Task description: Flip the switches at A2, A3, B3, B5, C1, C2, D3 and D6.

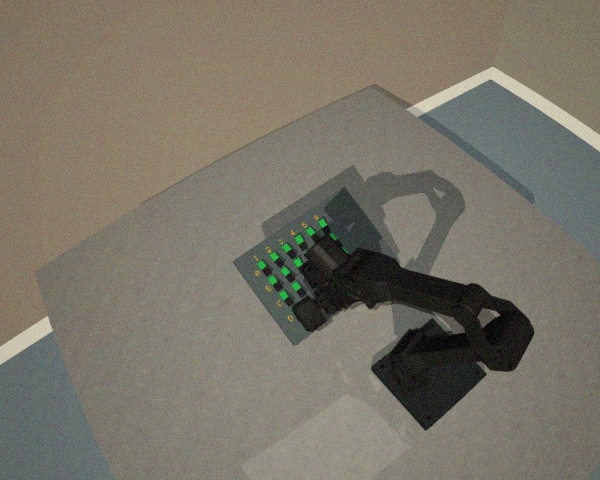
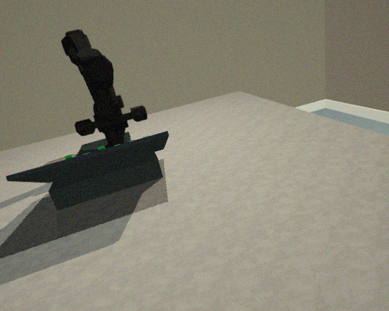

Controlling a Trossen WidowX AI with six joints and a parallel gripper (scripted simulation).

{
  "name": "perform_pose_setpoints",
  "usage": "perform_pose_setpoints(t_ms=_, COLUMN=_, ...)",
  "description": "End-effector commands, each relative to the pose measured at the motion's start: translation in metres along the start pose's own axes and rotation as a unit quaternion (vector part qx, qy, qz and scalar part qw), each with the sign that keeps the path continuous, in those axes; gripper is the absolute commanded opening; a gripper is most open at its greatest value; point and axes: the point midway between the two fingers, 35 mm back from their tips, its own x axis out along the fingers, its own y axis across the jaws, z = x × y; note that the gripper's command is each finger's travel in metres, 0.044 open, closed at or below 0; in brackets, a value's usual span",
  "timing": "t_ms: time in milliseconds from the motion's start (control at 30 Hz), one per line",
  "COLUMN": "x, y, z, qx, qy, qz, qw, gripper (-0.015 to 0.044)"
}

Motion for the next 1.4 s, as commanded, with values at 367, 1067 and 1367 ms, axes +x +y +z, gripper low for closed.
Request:
perform_pose_setpoints(t_ms=367, x=0.0007, y=0.0007, z=-0.0004, qx=-0.002, qy=0.0, qz=0.002, qw=1.0, gripper=0.0)
perform_pose_setpoints(t_ms=1067, x=0.0035, y=0.0007, z=-0.0005, qx=-0.002, qy=0.0, qz=0.002, qw=1.0, gripper=0.0)
perform_pose_setpoints(t_ms=1367, x=0.0047, y=0.0007, z=-0.0005, qx=-0.002, qy=0.0, qz=0.002, qw=1.0, gripper=0.0)
